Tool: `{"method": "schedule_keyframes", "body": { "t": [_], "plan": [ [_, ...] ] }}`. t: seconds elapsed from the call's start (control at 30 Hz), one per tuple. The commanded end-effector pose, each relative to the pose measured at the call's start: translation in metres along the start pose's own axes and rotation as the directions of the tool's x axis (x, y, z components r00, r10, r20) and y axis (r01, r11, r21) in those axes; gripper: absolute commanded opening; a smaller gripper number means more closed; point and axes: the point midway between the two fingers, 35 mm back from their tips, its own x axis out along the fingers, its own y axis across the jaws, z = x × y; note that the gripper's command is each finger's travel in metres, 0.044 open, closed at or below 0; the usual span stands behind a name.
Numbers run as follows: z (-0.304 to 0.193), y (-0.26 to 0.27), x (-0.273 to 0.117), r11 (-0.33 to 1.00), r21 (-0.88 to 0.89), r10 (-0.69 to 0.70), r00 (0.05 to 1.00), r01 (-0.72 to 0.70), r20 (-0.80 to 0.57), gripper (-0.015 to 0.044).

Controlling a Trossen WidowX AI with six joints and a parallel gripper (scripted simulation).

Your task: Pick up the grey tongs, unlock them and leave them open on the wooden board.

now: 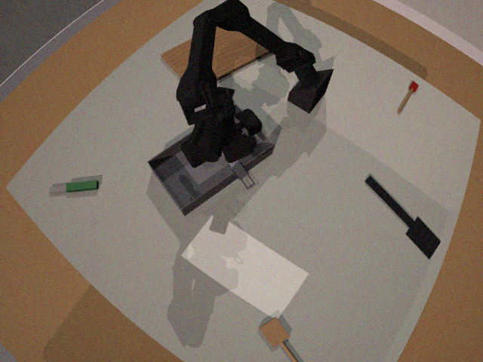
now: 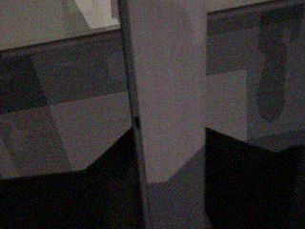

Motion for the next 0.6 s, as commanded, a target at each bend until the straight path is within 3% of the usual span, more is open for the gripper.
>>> {"method": "schedule_keyframes", "body": {
  "t": [0.0, 0.57],
  "plan": [
    [-0.025, -0.007, -0.011, 0.996, 0.089, -0.008, 1.000, 0.006, 0.015, -0.0150],
    [-0.152, -0.010, -0.042, 0.884, 0.467, -0.013, 1.000, 0.004, 0.016, -0.0150]
  ]
}}
